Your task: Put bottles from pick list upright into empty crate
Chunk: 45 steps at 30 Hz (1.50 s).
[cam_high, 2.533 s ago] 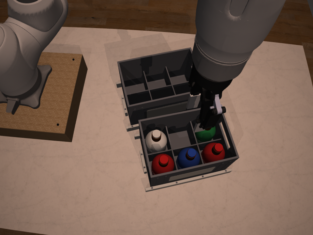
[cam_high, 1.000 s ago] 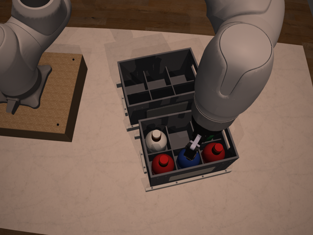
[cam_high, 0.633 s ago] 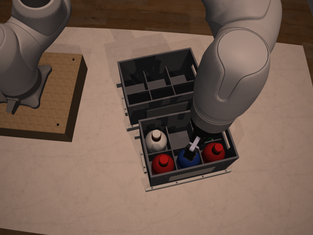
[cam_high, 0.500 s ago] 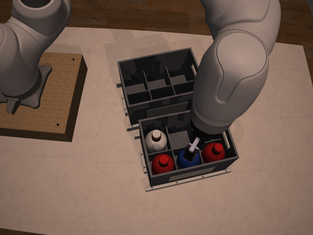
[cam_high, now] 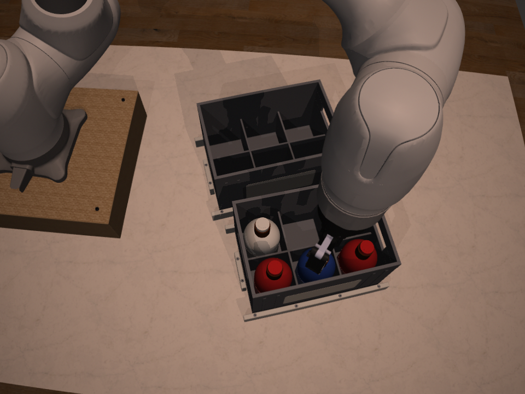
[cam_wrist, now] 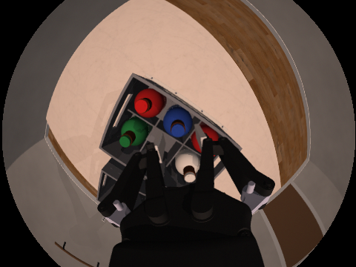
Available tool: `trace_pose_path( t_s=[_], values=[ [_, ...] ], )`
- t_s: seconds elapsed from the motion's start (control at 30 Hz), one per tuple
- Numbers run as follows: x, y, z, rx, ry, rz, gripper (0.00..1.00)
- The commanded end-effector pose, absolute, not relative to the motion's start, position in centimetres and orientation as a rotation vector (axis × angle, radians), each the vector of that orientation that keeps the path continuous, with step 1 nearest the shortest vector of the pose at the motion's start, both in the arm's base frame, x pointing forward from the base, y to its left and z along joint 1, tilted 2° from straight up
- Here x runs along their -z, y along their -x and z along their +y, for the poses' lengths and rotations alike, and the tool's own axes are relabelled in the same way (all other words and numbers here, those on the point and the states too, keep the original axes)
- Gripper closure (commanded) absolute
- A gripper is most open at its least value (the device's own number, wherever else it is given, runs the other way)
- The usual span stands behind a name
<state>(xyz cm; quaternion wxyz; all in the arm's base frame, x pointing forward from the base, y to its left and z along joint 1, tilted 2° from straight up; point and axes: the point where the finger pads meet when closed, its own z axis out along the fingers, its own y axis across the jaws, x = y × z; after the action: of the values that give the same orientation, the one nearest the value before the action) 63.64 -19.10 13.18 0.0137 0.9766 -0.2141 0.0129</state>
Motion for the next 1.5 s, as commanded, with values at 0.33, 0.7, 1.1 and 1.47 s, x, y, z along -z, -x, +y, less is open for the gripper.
trace_pose_path(
  t_s=[0.33, 0.7, 1.1, 1.47],
  values=[
    [-11.8, -63.7, -19.1, -0.040, -3.042, -0.667, 0.62],
    [-10.3, -63.7, -19.2, -0.040, -3.042, -0.667, 0.62],
    [-9.0, -63.7, -19.2, -0.040, -3.042, -0.667, 0.62],
    [-8.8, -63.7, -19.2, -0.040, -3.042, -0.667, 0.62]
  ],
)
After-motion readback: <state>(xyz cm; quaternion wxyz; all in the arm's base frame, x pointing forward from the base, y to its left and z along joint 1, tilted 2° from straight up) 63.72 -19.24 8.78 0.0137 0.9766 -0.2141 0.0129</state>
